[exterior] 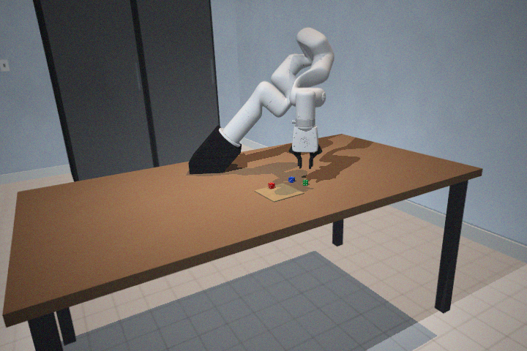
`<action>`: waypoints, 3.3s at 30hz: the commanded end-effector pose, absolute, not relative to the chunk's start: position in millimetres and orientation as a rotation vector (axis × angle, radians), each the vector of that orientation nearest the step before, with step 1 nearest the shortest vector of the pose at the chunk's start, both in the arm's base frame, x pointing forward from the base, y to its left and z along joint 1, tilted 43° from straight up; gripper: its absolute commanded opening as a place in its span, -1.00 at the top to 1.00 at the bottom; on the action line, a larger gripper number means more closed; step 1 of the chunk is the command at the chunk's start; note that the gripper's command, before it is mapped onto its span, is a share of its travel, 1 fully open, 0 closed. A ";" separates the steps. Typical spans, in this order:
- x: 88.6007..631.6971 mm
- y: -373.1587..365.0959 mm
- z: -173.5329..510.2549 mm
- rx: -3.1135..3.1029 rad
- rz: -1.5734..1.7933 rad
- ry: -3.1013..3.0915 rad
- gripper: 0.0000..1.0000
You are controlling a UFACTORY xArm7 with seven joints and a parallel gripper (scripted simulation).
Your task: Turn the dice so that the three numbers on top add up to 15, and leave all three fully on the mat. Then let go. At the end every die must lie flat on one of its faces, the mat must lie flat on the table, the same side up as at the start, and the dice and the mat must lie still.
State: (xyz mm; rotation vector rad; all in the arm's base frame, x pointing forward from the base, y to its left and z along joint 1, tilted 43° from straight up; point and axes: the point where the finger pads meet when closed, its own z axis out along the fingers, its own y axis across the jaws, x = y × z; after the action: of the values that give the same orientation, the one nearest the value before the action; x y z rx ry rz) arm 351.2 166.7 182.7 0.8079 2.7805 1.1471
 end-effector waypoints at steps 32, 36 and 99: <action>361.6 193.0 153.3 0.809 1.148 2.777 0.28; 362.2 194.6 151.5 0.809 1.148 2.777 0.28; 364.1 196.6 149.0 0.809 1.148 2.777 0.28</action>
State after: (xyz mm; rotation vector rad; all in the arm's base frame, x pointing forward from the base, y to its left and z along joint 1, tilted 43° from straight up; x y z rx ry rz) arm 363.0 197.4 148.3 0.8076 2.7804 1.1475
